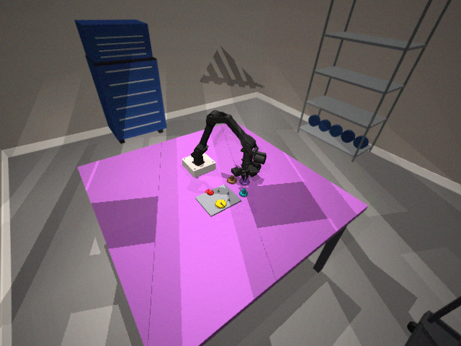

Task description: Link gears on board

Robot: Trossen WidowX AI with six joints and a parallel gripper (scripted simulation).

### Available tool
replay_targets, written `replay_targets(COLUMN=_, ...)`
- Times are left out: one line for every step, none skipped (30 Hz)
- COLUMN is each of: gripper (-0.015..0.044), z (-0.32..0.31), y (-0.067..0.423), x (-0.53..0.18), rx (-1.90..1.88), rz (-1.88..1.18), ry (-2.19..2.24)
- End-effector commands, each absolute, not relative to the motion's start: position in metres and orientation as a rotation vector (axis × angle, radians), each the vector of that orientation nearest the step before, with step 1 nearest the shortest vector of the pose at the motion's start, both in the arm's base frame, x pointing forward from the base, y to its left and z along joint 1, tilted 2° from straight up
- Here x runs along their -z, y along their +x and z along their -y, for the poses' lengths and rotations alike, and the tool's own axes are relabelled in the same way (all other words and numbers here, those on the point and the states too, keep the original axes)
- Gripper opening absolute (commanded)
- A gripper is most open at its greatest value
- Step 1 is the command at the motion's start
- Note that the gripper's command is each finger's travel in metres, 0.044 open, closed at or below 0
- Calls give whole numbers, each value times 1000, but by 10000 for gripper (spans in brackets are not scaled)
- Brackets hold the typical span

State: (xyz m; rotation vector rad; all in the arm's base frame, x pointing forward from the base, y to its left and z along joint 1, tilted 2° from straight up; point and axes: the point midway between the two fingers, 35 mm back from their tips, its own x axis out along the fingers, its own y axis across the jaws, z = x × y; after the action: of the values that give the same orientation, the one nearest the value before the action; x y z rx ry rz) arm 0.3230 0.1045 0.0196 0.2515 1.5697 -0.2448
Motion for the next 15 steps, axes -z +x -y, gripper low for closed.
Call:
replay_targets(gripper=0, z=-106, y=329, x=-36, rx=238, rz=-1554, ry=259)
replay_targets(gripper=0, z=-106, y=329, x=-39, rx=238, rz=-1554, ry=259)
replay_targets(gripper=0, z=-106, y=329, x=-41, rx=238, rz=-1554, ry=259)
replay_targets(gripper=0, z=-106, y=330, x=-44, rx=238, rz=-1554, ry=259)
replay_targets(gripper=0, z=-105, y=330, x=-47, rx=238, rz=-1554, ry=259)
replay_targets(gripper=0, z=-105, y=330, x=-50, rx=238, rz=-1554, ry=259)
replay_targets(gripper=0, z=-105, y=330, x=-52, rx=238, rz=-1554, ry=259)
replay_targets(gripper=0, z=-105, y=331, x=-55, rx=238, rz=-1554, ry=259)
replay_targets(gripper=0, z=-105, y=331, x=-58, rx=238, rz=-1554, ry=259)
replay_targets(gripper=0, z=-105, y=331, x=-60, rx=238, rz=-1554, ry=259)
replay_targets(gripper=0, z=-105, y=331, x=-63, rx=238, rz=-1554, ry=259)
replay_targets(gripper=0, z=-105, y=331, x=-66, rx=238, rz=-1554, ry=259)
replay_targets(gripper=0, z=-105, y=331, x=-69, rx=238, rz=-1554, ry=259)
replay_targets(gripper=0, z=-104, y=331, x=-71, rx=238, rz=-1554, ry=259)
replay_targets(gripper=0, z=-104, y=331, x=-74, rx=238, rz=-1554, ry=259)
